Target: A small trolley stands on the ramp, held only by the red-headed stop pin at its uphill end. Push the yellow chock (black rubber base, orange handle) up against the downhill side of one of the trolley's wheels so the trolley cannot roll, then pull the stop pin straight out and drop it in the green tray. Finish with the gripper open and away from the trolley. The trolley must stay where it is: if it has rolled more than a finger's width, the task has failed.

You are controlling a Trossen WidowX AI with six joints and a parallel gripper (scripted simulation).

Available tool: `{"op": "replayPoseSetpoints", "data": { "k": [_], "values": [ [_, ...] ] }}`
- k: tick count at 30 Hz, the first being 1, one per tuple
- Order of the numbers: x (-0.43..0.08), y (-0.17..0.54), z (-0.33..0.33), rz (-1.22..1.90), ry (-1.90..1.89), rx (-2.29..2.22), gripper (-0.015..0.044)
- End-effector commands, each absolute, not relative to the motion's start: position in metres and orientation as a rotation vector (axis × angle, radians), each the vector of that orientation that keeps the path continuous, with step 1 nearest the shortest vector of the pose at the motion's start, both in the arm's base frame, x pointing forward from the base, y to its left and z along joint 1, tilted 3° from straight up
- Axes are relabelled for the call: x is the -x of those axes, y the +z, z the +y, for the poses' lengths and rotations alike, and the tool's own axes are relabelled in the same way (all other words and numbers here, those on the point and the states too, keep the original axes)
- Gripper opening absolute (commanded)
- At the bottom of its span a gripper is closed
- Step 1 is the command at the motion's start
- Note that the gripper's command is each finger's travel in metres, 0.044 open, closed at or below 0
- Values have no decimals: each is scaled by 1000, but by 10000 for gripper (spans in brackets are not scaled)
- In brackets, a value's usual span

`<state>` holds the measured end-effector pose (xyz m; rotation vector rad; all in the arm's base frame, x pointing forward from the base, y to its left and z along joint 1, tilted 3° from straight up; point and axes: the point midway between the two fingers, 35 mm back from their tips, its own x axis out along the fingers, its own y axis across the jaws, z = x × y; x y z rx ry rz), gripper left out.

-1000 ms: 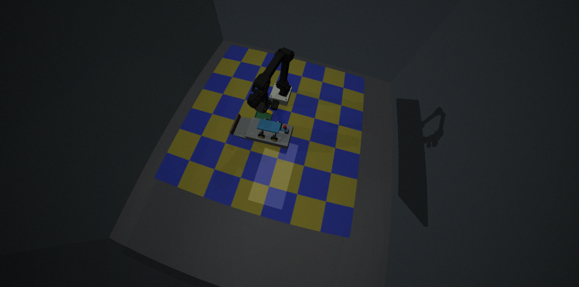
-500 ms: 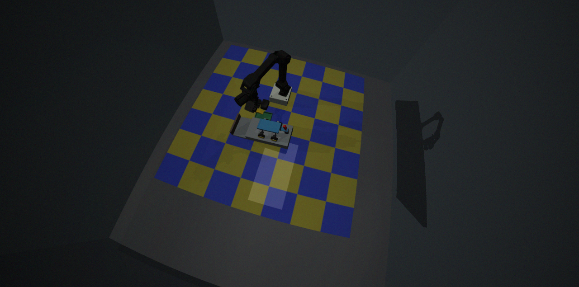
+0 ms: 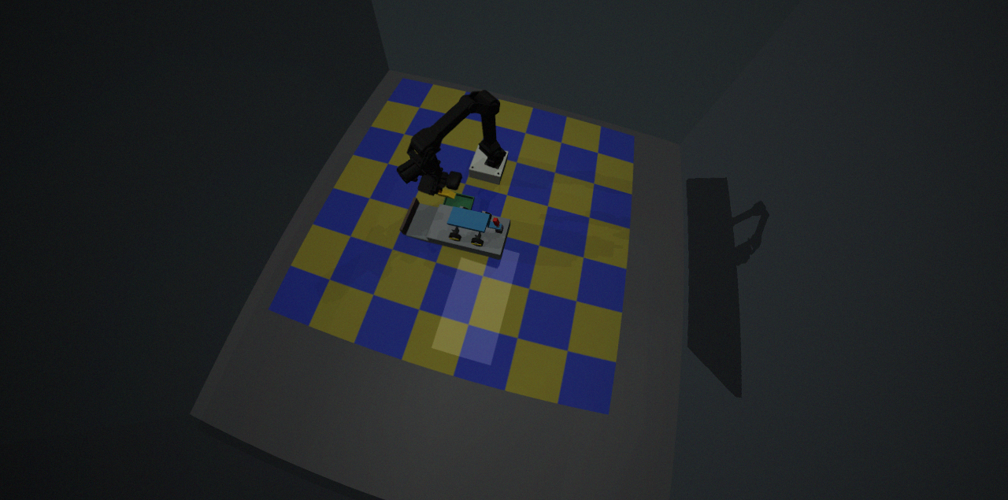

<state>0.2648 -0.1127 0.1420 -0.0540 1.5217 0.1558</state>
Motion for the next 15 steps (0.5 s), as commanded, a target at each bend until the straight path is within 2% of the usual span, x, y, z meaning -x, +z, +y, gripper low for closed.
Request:
{"op": "replayPoseSetpoints", "data": {
  "k": [1, 15],
  "values": [
    [-273, 142, -113, 1516, 164, 50, 0],
    [-294, 134, -112, 1514, 164, 50, 0]
  ]
}}
